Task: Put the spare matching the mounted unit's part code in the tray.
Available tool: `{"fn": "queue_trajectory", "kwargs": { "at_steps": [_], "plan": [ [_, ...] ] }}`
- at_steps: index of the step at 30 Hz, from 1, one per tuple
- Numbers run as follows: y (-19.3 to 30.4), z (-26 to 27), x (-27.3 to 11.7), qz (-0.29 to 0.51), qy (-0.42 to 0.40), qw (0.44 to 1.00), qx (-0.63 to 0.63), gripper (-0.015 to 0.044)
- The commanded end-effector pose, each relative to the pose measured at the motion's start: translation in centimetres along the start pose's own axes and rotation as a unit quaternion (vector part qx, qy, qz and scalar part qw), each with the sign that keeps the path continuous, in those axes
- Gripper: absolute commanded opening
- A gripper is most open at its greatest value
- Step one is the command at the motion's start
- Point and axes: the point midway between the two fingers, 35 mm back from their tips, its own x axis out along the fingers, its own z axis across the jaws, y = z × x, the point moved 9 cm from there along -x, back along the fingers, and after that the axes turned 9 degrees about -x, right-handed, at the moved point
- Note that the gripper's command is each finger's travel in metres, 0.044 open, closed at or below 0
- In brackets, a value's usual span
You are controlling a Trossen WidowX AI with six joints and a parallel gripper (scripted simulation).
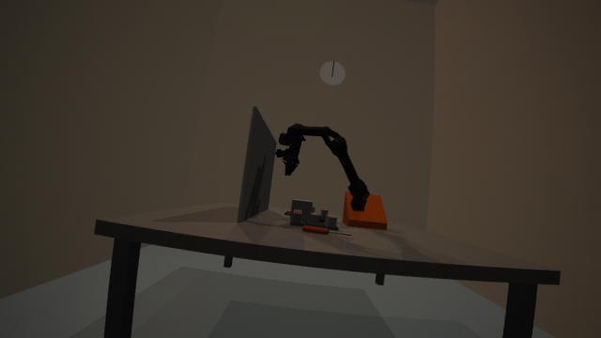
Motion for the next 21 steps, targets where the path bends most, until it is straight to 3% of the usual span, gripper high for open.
{"fn": "queue_trajectory", "kwargs": {
  "at_steps": [1,21],
  "plan": [
    [-0.1,3.2,1.4,0.04,-0.038,0.996,-0.074,0.044],
    [0.5,2.1,1.5,0.042,-0.034,0.997,-0.047,0.044]
  ]
}}
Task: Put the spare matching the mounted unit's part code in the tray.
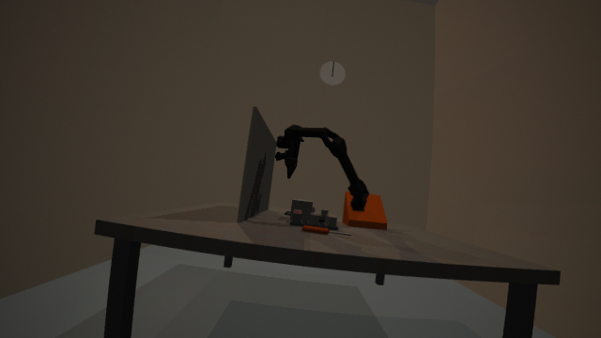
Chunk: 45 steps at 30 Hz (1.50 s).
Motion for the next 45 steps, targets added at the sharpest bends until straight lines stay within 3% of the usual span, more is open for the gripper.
{"fn": "queue_trajectory", "kwargs": {
  "at_steps": [1,9,18,24,30,45],
  "plan": [
    [1.5,-2.0,0.2,0.003,0.003,0.998,0.058,0.044],
    [11.5,-11.0,1.4,0.01,0.019,0.93,0.366,0.044],
    [25.3,-15.1,5.6,0.028,0.008,0.731,0.682,0.044],
    [26.0,-15.1,5.9,0.029,0.007,0.719,0.695,0.044],
    [25.7,-14.3,9.3,0.029,0.006,0.719,0.694,0.03],
    [25.7,-14.1,9.9,0.029,0.006,0.719,0.694,0.03]
  ]
}}
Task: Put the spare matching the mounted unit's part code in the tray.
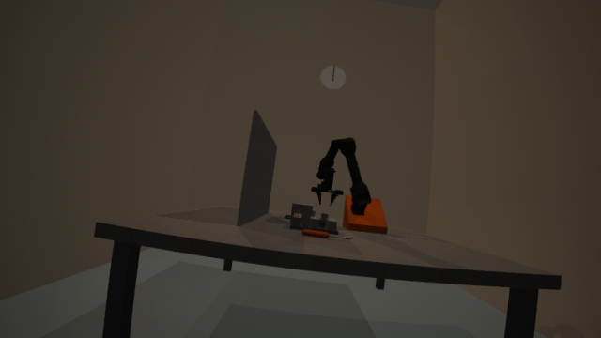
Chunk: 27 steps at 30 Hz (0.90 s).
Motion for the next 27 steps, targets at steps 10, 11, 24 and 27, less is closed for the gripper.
{"fn": "queue_trajectory", "kwargs": {
  "at_steps": [10,11,24,27],
  "plan": [
    [0.0,0.0,1.2,0.005,-0.001,1.0,0.004,0.03],
    [0.0,0.0,1.4,0.005,-0.001,1.0,0.004,0.03],
    [0.0,0.0,3.6,0.005,-0.001,1.0,0.004,0.03],
    [0.0,0.0,4.1,0.005,-0.001,1.0,0.004,0.03]
  ]
}}
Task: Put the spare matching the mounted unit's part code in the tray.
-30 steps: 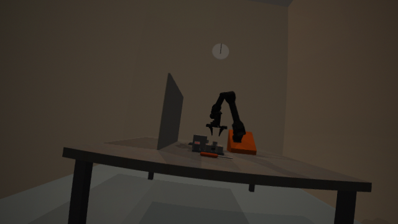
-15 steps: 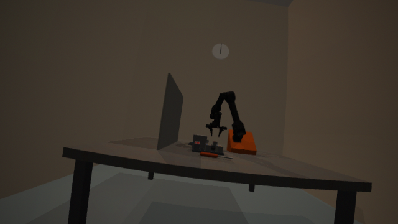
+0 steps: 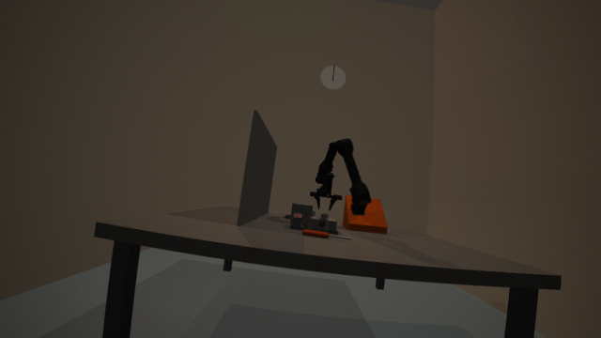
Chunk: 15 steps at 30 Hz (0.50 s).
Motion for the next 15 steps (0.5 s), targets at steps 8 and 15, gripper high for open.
{"fn": "queue_trajectory", "kwargs": {
  "at_steps": [8,15],
  "plan": [
    [0.3,-0.2,2.4,0.012,0.001,1.0,0.006,0.03],
    [0.5,-0.3,3.6,0.012,0.001,1.0,0.006,0.03]
  ]
}}
